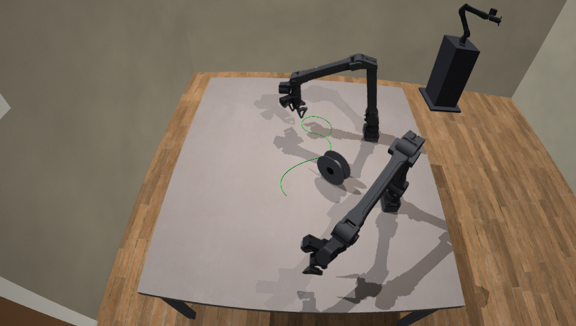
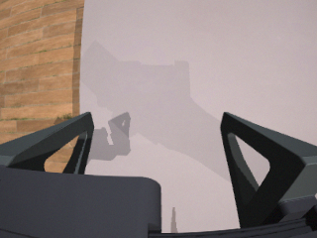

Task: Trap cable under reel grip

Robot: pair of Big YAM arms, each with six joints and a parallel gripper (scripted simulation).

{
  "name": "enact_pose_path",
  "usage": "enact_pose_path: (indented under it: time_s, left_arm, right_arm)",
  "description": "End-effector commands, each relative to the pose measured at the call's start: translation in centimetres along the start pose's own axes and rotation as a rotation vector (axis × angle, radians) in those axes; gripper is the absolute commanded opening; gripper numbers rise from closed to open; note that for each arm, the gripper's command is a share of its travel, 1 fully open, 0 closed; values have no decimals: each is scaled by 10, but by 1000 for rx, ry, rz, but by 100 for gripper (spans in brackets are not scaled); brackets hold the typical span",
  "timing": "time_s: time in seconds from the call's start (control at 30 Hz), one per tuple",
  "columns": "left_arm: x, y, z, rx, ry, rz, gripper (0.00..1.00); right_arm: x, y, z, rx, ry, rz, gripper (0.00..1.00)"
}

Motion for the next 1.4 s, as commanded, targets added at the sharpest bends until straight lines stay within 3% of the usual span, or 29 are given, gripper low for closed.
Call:
enact_pose_path:
  time_s: [0.0,0.3,0.5,0.7,0.77,0.8,0.93,1.27,1.33,1.37]
  left_arm:
    - [13,12,-16,-19,-23,-36,100]
    - [52,23,-44,0,-47,-94,100]
    - [115,33,-80,53,-88,-212,100]
    - [197,25,-111,142,-186,-397,100]
    - [197,25,-111,142,-186,-397,100]
    - [246,29,-139,168,-195,-418,100]
    - [323,7,-157,243,-307,-558,100]
    - [512,-77,-178,428,-594,-794,100]
    - [512,-77,-178,428,-594,-794,100]
    - [572,-102,-190,443,-615,-807,100]
  right_arm:
    - [22,-6,-11,-3,-39,33,100]
    - [61,-9,-20,-31,-109,87,100]
    - [151,-12,-35,-104,-267,196,100]
    - [252,5,-28,-218,-540,340,100]
    - [252,5,-28,-218,-540,340,100]
    - [310,6,-33,-241,-576,354,100]
    - [397,41,2,-320,-834,446,100]
    - [565,140,112,-463,-1366,520,100]
    - [565,140,112,-463,-1366,520,100]
    - [618,169,145,-471,-1406,521,100]
Point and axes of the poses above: on each arm, the point where the finger pads meet when closed, its own x axis back along the fingers, its own y axis across the jaws, z = x × y, the point moved 4 cm from there along x, back along the fingers, and after that the axes turned 6 degrees about -x, right-handed, at the moved point
